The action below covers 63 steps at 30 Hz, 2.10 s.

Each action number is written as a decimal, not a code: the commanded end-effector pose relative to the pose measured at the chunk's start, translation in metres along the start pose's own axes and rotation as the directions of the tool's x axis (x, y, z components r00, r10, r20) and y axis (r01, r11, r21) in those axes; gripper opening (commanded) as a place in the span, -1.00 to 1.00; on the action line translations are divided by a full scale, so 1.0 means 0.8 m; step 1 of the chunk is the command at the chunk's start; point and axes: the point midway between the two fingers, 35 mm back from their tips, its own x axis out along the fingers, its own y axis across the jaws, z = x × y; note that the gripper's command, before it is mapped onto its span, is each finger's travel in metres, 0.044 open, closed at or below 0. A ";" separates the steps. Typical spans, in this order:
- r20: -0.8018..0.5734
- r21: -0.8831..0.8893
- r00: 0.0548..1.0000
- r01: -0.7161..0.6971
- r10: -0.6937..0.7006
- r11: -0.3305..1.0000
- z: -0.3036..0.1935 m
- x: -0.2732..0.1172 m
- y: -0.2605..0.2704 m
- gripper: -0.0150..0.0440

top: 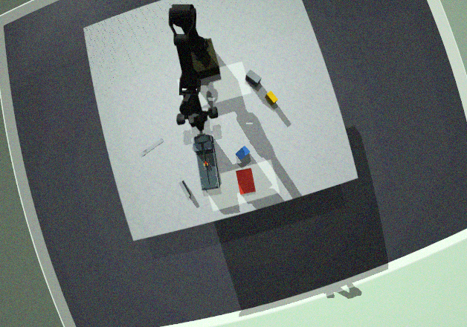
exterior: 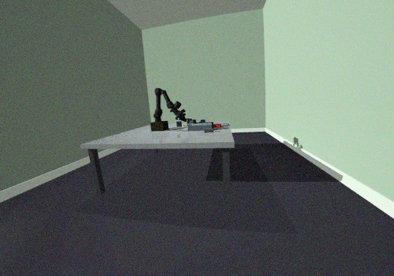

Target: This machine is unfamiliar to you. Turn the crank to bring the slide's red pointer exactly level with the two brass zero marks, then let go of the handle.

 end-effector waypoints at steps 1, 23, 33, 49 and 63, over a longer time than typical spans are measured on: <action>0.003 0.007 1.000 0.025 -0.025 1.000 0.001 -0.002 -0.011 -0.49; 0.003 0.007 1.000 0.025 -0.025 1.000 0.000 -0.001 -0.016 -0.49; 0.003 0.007 1.000 0.025 -0.025 1.000 -0.001 0.000 -0.017 -0.49; 0.003 0.006 1.000 0.025 -0.025 1.000 -0.002 0.001 -0.021 -0.49; 0.003 0.006 1.000 0.025 -0.025 1.000 -0.004 0.003 -0.026 -0.49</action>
